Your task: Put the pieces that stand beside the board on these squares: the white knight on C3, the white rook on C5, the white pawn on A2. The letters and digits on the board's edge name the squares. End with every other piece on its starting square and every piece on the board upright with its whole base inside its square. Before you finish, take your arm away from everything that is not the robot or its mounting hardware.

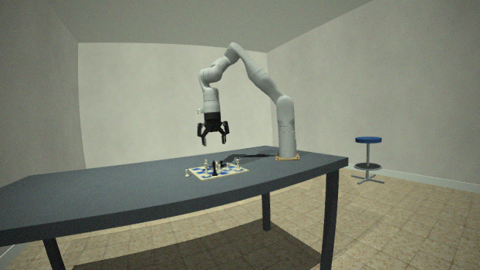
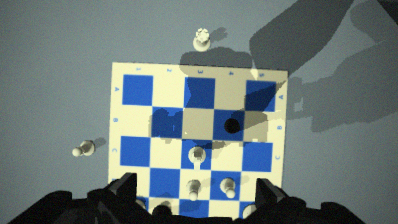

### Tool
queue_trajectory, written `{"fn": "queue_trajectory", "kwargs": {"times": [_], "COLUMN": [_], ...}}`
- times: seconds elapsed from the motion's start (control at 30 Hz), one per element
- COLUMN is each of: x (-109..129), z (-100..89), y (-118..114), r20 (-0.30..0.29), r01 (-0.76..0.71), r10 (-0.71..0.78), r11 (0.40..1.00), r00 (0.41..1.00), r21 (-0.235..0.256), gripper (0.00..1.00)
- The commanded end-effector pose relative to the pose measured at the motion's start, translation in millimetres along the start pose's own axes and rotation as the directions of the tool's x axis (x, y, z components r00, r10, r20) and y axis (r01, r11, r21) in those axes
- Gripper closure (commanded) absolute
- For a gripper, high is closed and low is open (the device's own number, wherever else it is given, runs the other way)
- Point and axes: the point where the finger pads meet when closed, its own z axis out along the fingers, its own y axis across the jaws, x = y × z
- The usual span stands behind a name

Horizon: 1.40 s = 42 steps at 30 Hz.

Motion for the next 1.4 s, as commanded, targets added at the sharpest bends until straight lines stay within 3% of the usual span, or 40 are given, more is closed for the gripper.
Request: {"fn": "queue_trajectory", "kwargs": {"times": [0.0,0.33,0.57,0.73,0.9,1.07,1.13,1.37], "x": [0,5,16,33,55,80,80,113], "z": [-0.5,0.7,3.1,6.5,9.9,12.5,12.5,14.2], "y": [0,0,-1,-1,-1,-1,-1,-1], "r20": [0.0,0.0,0.0,-0.001,-0.006,-0.009,-0.009,-0.006], "r01": [0.0,-0.062,-0.196,-0.399,-0.628,-0.822,-0.822,-0.967], "r10": [0.0,0.062,0.196,0.399,0.628,0.822,0.822,0.967], "r11": [1.0,0.998,0.981,0.917,0.778,0.57,0.57,0.253], "r00": [1.0,0.998,0.981,0.917,0.778,0.57,0.57,0.253], "r21": [0.001,-0.002,-0.008,-0.014,-0.017,-0.015,-0.015,-0.006], "gripper": [0.0,0.0,0.0,0.0,0.0,0.0,0.0,0.0]}}
